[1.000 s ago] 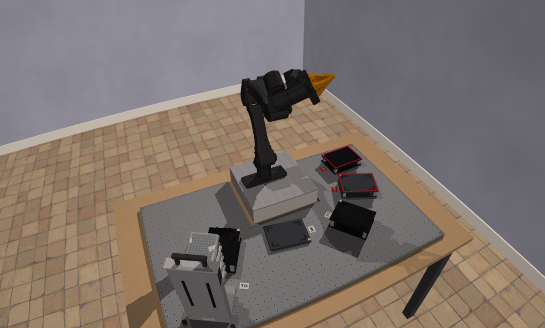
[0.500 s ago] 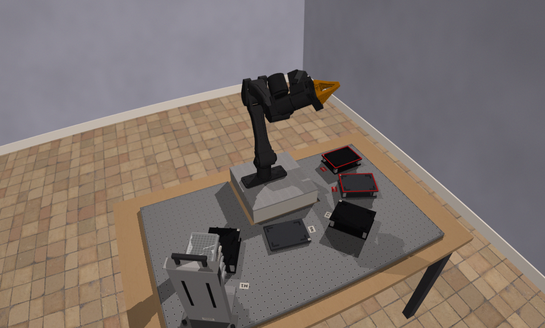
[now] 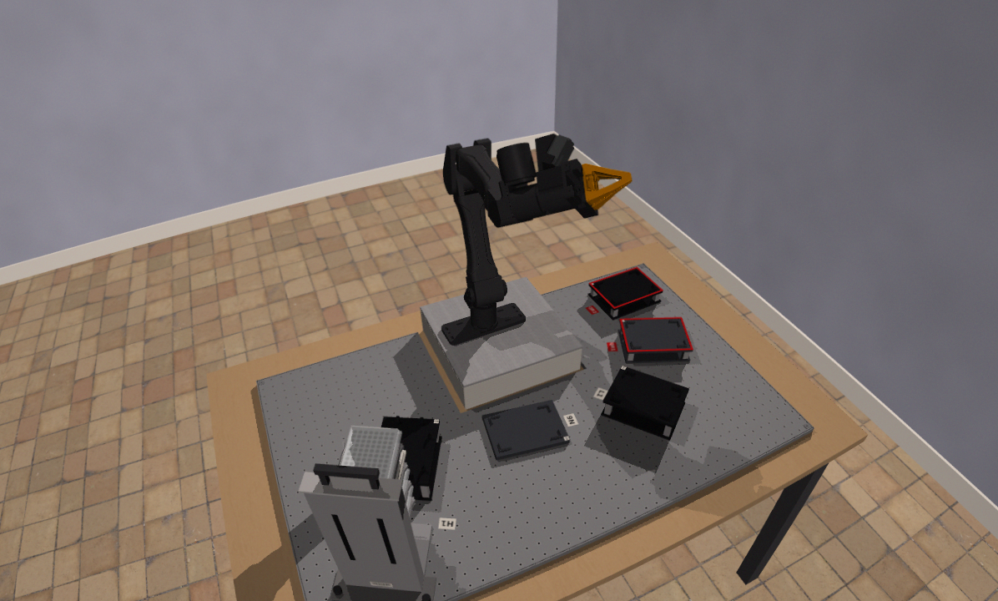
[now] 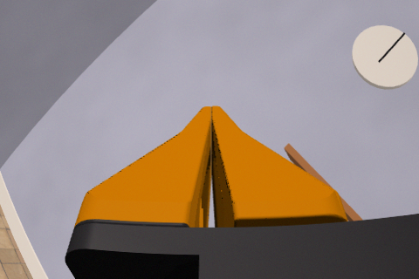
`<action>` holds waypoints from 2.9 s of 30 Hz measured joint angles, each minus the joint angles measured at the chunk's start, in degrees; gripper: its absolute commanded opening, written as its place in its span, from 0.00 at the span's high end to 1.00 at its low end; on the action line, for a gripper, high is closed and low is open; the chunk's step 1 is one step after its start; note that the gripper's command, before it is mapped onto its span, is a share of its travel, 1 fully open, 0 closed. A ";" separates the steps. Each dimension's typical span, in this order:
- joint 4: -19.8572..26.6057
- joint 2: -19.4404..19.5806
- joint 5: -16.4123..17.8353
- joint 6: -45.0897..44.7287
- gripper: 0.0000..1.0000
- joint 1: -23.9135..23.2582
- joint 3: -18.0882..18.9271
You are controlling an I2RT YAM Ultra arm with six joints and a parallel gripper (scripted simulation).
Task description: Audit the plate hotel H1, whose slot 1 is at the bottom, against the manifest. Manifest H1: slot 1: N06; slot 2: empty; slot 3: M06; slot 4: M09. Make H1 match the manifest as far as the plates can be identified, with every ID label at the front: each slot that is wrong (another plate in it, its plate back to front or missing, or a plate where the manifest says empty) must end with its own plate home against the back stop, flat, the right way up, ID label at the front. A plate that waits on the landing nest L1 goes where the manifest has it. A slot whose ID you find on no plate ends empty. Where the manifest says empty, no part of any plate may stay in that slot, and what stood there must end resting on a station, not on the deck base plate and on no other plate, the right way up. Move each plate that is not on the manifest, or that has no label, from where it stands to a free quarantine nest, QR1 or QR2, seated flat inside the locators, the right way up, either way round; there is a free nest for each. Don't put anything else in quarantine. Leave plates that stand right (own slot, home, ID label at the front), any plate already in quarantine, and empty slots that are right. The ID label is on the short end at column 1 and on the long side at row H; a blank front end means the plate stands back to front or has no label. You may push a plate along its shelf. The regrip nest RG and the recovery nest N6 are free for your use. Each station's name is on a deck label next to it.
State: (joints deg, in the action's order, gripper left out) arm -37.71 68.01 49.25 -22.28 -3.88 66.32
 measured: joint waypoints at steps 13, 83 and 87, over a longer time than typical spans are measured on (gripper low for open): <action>9.64 2.16 -3.98 1.53 1.00 0.22 2.03; 60.15 14.73 -24.15 10.56 1.00 1.18 14.21; 62.88 15.78 -25.24 11.08 1.00 1.31 15.15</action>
State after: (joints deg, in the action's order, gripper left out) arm 25.17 83.79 24.01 -11.20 -2.57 81.47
